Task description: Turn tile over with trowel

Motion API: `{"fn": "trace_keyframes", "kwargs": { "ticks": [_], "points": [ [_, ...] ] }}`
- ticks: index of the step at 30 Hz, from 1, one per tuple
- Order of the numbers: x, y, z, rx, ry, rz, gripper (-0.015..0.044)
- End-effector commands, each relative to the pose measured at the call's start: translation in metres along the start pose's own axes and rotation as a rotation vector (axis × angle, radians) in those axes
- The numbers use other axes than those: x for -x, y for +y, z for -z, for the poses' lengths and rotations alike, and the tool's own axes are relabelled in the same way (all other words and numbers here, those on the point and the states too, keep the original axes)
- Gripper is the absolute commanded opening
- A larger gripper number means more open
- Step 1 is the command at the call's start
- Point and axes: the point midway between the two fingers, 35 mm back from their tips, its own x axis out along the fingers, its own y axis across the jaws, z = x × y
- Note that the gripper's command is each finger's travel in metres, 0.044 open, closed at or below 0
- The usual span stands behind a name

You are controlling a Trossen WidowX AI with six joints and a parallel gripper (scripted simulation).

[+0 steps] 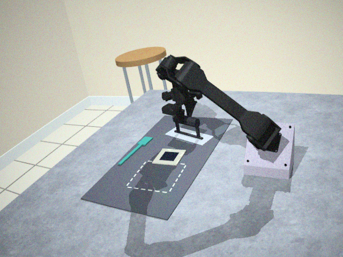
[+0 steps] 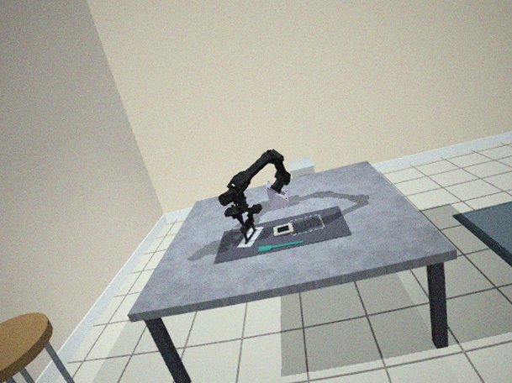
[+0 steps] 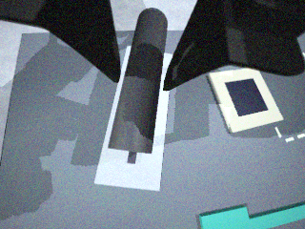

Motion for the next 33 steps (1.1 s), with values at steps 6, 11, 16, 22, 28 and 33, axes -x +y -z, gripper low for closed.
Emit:
{"fn": "trace_keyframes", "kwargs": {
  "ticks": [6,11,16,22,28,33],
  "points": [
    [-0.0029,0.0003,0.0016,-0.009,0.005,-0.007,0.013],
    [-0.0029,0.0003,0.0016,-0.009,0.005,-0.007,0.013],
    [-0.0029,0.0003,0.0016,-0.009,0.005,-0.007,0.013],
    [-0.0029,0.0003,0.0016,-0.009,0.005,-0.007,0.013],
    [-0.0029,0.0003,0.0016,-0.144,0.005,-0.007,0.013],
    [-0.0029,0.0003,0.0016,-0.294,0.005,-0.006,0.013]
  ]
}}
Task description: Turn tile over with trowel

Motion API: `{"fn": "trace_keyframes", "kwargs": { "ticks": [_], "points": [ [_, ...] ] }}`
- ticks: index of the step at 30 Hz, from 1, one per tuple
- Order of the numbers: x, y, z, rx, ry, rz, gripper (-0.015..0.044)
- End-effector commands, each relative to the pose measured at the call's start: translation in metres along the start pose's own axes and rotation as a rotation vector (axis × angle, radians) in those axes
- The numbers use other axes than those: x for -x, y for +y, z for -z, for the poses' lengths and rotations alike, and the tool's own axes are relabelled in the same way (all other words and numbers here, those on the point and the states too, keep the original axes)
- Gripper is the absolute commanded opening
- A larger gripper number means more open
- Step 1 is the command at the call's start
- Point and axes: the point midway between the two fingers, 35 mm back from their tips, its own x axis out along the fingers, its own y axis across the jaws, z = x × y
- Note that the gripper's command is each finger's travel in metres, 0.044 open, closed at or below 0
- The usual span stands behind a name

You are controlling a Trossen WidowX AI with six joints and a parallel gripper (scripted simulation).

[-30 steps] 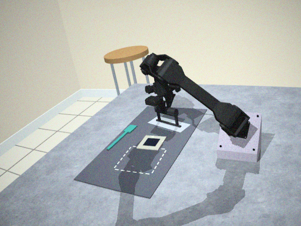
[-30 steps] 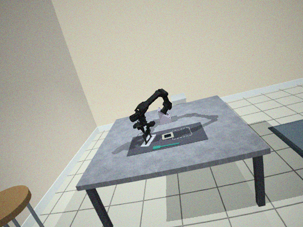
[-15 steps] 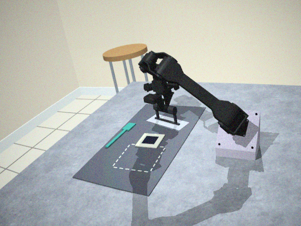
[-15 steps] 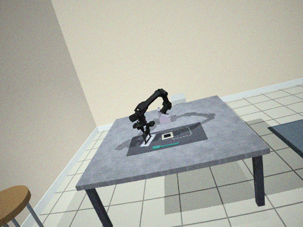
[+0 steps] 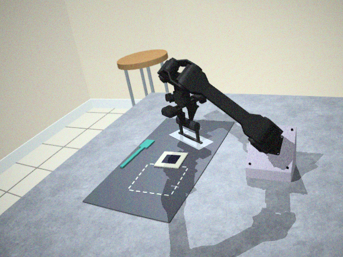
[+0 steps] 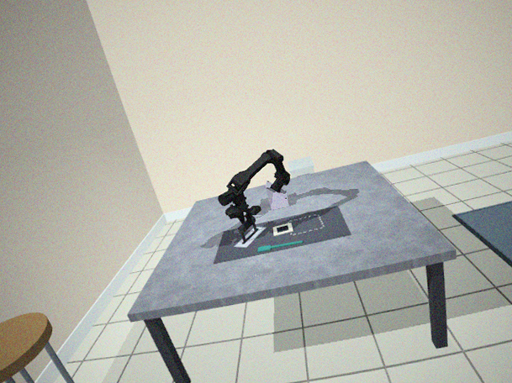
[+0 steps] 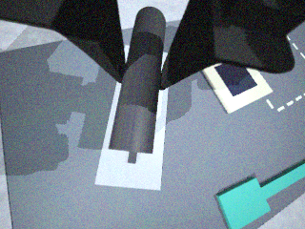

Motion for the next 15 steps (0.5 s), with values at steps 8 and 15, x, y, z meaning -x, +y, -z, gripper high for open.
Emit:
{"fn": "trace_keyframes", "kwargs": {
  "ticks": [8,15],
  "points": [
    [-0.0019,-0.0005,0.0015,-0.318,0.006,0.0,0.013],
    [-0.0019,-0.0005,0.0015,-0.528,0.006,0.001,0.013]
  ]
}}
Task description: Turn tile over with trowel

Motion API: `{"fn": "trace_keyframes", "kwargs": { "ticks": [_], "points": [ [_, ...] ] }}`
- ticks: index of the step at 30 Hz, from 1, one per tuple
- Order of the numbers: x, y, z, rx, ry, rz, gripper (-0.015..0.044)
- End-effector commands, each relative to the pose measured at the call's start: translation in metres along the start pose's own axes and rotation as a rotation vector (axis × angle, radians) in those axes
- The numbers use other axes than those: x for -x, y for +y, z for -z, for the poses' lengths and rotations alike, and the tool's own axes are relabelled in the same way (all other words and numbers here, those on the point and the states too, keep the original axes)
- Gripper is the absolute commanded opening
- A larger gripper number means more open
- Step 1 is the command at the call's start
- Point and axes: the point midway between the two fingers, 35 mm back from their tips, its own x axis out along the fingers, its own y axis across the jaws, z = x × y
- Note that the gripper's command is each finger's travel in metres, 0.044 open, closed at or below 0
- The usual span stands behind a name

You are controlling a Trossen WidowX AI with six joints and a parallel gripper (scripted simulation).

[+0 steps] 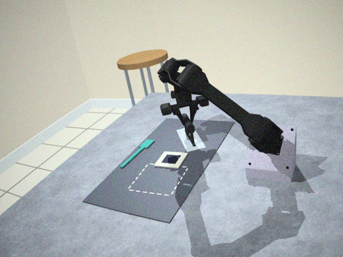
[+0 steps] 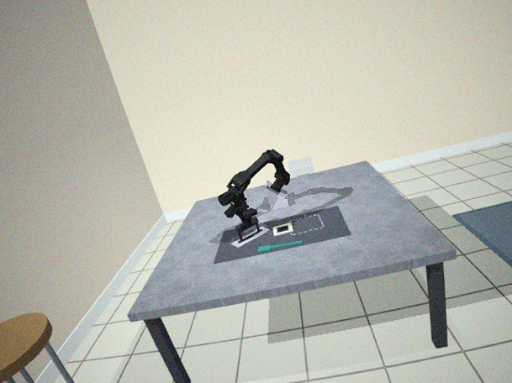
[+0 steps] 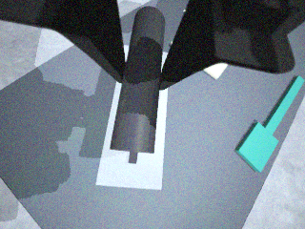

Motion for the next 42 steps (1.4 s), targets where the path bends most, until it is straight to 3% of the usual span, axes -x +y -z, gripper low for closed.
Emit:
{"fn": "trace_keyframes", "kwargs": {
  "ticks": [1,15,22,28,42],
  "points": [
    [-0.0018,-0.001,0.0012,-0.113,0.007,0.001,0.013],
    [-0.0018,-0.0011,0.0012,-0.528,0.006,0.003,0.013],
    [-0.0018,-0.0011,0.0012,-0.549,0.006,0.003,0.013],
    [-0.0018,-0.0011,0.0012,-0.549,0.006,0.003,0.027],
    [-0.0018,-0.0011,0.0012,-0.549,0.006,0.003,0.027]
  ]
}}
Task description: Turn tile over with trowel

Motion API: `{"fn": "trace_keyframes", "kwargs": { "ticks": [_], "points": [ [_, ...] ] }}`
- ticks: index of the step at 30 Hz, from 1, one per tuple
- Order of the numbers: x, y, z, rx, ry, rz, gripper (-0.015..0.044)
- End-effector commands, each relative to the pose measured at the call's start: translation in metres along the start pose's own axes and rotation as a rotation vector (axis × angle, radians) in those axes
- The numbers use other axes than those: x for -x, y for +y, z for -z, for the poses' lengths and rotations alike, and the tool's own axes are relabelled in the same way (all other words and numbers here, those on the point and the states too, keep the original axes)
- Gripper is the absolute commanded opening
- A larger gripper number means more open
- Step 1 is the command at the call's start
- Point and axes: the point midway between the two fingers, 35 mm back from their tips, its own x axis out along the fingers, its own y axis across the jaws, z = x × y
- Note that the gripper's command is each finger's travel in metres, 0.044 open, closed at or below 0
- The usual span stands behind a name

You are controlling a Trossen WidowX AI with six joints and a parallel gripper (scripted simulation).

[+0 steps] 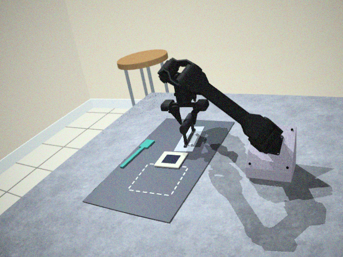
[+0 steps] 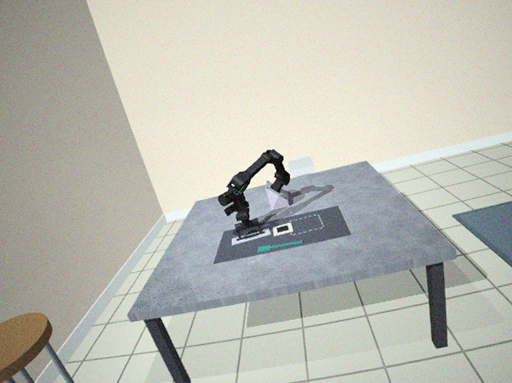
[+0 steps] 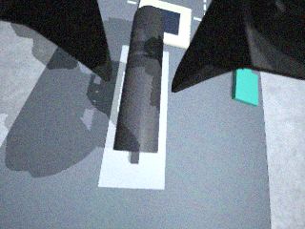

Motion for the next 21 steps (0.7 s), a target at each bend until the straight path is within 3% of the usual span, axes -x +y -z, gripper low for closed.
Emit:
{"fn": "trace_keyframes", "kwargs": {
  "ticks": [1,5,10,21],
  "points": [
    [-0.001,-0.001,0.001,-0.01,0.005,0.004,0.027],
    [0.001,-0.001,0.001,-0.011,0.005,0.004,0.027],
    [0.044,-0.004,0.002,-0.031,0.005,0.005,0.027],
    [0.044,-0.004,0.002,0.125,0.005,0.004,0.027]
  ]
}}
